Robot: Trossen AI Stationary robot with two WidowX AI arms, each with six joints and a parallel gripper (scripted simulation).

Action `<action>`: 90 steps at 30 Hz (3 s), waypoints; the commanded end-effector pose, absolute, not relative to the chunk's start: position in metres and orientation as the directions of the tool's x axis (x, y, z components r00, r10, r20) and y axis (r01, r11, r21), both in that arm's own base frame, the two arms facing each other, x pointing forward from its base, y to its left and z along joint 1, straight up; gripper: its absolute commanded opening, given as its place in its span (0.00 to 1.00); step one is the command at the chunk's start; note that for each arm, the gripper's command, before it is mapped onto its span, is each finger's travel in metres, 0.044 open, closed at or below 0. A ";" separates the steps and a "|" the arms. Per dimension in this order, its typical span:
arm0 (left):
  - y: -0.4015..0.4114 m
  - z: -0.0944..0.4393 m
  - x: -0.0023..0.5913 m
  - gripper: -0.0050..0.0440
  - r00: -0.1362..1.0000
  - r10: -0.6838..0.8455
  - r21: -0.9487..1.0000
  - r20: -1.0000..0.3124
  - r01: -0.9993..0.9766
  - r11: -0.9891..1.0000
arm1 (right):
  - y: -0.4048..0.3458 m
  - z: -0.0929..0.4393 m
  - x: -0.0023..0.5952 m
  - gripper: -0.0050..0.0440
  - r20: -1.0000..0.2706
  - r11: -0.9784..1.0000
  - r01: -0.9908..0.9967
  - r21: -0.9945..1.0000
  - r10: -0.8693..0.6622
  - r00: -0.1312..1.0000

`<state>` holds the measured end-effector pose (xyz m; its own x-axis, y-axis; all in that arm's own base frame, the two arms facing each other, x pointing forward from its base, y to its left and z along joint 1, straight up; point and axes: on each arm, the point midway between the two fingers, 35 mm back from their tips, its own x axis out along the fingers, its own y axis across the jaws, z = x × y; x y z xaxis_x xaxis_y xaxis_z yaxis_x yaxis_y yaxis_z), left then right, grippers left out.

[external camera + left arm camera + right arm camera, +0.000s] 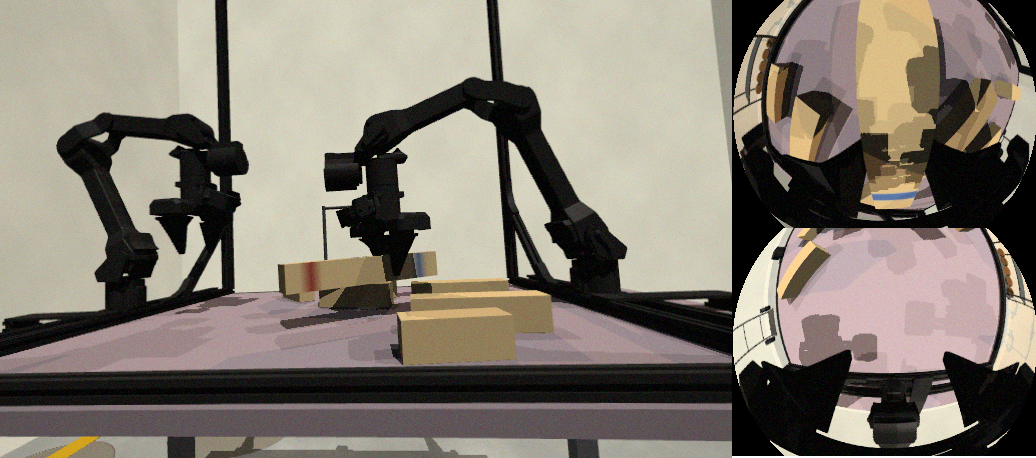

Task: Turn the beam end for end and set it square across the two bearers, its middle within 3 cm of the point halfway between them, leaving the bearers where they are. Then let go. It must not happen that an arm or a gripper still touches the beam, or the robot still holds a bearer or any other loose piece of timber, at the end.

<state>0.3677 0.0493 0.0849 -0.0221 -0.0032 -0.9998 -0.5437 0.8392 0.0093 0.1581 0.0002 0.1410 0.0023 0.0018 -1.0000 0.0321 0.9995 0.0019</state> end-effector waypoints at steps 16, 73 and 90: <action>0.046 0.092 0.358 0.10 0.000 0.000 0.000 -1.000 -0.691 0.723 | 0.000 0.141 0.157 1.00 -1.000 0.999 0.038 0.000 0.000 0.000; 0.035 0.093 0.315 0.10 0.000 0.000 0.000 -1.000 -0.974 0.228 | 0.000 0.141 0.157 1.00 -1.000 0.999 0.038 0.000 0.000 0.000; 0.030 0.093 0.295 0.10 0.000 0.000 0.000 -1.000 -0.992 0.124 | 0.000 0.141 0.157 1.00 -1.000 0.999 0.038 0.000 0.000 0.000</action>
